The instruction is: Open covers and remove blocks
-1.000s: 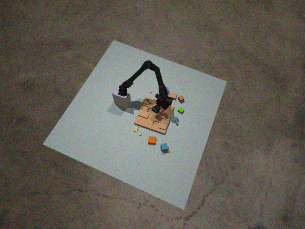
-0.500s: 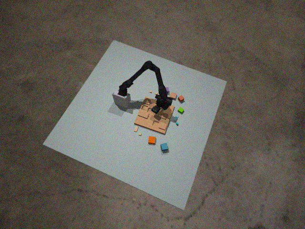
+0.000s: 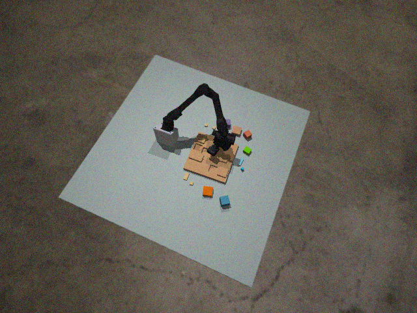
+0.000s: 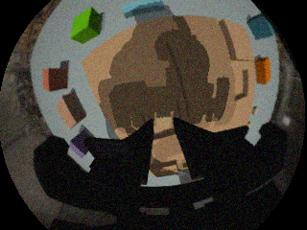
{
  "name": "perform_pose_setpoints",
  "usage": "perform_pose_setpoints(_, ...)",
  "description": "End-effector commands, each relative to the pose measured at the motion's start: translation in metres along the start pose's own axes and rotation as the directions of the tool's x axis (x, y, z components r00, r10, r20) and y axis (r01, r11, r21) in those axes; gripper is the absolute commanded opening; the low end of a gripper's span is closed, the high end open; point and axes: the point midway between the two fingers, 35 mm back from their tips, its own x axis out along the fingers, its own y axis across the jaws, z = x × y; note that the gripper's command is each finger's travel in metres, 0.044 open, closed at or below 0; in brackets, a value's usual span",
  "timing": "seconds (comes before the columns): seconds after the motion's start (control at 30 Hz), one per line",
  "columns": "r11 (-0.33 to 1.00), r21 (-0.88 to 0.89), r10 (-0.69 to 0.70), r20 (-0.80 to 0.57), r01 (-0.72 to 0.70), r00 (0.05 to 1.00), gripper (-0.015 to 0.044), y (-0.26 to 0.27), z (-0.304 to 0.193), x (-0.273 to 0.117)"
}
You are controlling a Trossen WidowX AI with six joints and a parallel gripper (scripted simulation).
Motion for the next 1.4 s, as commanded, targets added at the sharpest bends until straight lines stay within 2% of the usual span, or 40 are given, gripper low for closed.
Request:
perform_pose_setpoints(0.0,1.0,0.0,0.0,0.001,0.0,1.0,0.0124,0.0,0.0,-0.001)
perform_pose_setpoints(0.23,1.0,0.0,0.0,0.001,0.0,1.0,0.008,0.0,0.0,-0.001)
perform_pose_setpoints(1.37,1.0,0.003,-0.002,0.0,0.002,1.0,0.008,-0.001,0.001,-0.039)
